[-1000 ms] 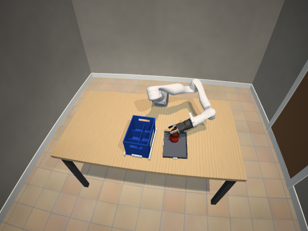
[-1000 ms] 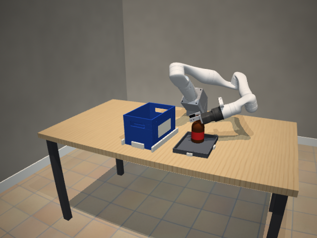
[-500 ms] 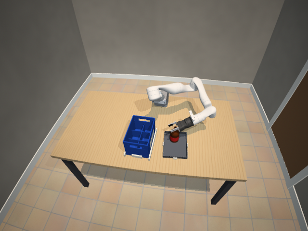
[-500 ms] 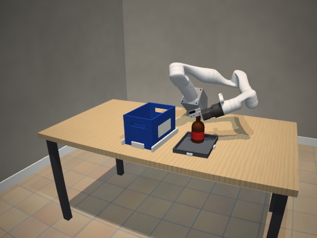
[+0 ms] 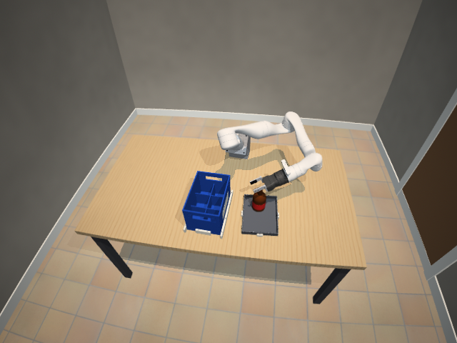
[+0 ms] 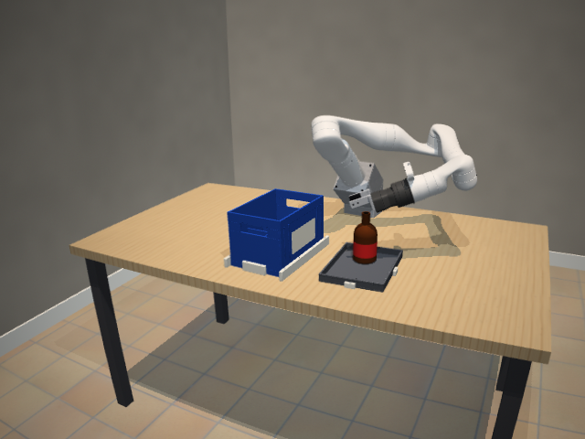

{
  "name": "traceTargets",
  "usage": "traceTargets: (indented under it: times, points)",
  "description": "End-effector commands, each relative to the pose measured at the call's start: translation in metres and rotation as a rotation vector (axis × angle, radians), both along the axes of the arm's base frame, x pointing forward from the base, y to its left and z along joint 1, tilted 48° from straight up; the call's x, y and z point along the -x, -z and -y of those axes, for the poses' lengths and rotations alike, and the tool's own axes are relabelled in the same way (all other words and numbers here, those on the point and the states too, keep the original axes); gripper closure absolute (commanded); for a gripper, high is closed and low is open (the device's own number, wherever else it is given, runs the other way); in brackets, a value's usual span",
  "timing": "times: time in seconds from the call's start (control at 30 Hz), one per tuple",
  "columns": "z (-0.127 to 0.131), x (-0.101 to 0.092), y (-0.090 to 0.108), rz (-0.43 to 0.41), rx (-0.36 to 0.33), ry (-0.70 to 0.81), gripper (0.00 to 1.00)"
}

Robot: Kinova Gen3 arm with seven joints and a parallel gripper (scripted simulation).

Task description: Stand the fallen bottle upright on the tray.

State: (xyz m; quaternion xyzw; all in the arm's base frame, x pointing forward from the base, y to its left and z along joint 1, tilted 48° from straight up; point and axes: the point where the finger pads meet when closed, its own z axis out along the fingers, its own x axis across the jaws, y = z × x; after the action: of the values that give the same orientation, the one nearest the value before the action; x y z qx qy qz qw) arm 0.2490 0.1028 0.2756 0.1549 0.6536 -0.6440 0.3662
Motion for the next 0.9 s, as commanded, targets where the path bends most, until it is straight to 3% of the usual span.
traceTargets:
  times: [0.0,0.87]
  points:
    - [-0.002,0.01,-0.007,-0.005,-0.006,0.005,0.0]
    - [-0.008,0.029,-0.025,-0.006,-0.005,0.004,0.0]
